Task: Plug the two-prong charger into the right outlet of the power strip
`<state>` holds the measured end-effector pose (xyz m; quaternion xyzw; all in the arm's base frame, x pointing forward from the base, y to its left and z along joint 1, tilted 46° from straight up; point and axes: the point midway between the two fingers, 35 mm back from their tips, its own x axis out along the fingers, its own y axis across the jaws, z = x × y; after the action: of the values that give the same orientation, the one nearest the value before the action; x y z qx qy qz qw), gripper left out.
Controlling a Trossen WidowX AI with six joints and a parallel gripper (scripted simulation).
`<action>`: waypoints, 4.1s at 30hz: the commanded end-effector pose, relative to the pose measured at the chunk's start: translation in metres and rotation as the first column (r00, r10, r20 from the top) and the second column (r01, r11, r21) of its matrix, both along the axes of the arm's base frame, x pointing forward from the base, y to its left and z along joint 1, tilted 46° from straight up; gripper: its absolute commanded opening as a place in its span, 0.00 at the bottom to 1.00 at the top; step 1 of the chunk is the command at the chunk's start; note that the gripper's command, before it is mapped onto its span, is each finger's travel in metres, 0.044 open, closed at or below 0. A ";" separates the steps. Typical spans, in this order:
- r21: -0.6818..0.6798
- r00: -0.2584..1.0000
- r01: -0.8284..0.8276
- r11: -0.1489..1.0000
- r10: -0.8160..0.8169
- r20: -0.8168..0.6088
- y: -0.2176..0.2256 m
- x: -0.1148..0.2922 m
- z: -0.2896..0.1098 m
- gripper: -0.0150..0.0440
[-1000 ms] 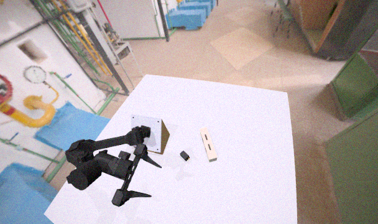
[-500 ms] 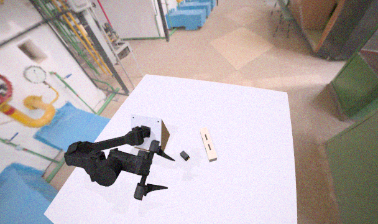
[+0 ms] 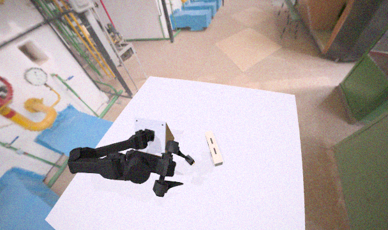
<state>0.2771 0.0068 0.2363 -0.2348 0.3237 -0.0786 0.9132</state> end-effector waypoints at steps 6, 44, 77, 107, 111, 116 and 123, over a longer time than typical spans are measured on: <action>0.034 0.991 0.103 0.994 -0.100 -0.092 -0.002 0.007 -0.032 1.00; -0.038 0.763 0.570 0.821 -0.546 -0.346 -0.023 -0.002 -0.156 1.00; -0.185 0.555 0.752 0.632 -0.759 -0.340 -0.053 -0.026 -0.217 1.00; -0.186 0.555 0.752 0.632 -0.760 -0.339 -0.085 -0.023 -0.247 1.00; -0.187 0.555 0.752 0.632 -0.760 -0.338 -0.089 -0.023 -0.250 1.00; -0.174 0.557 0.756 0.631 -0.760 -0.335 -0.087 -0.021 -0.248 0.87; -0.174 0.557 0.756 0.631 -0.760 -0.335 -0.087 -0.021 -0.248 0.56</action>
<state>0.2563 -0.0806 -0.0117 -0.0885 0.5619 -0.4178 0.7084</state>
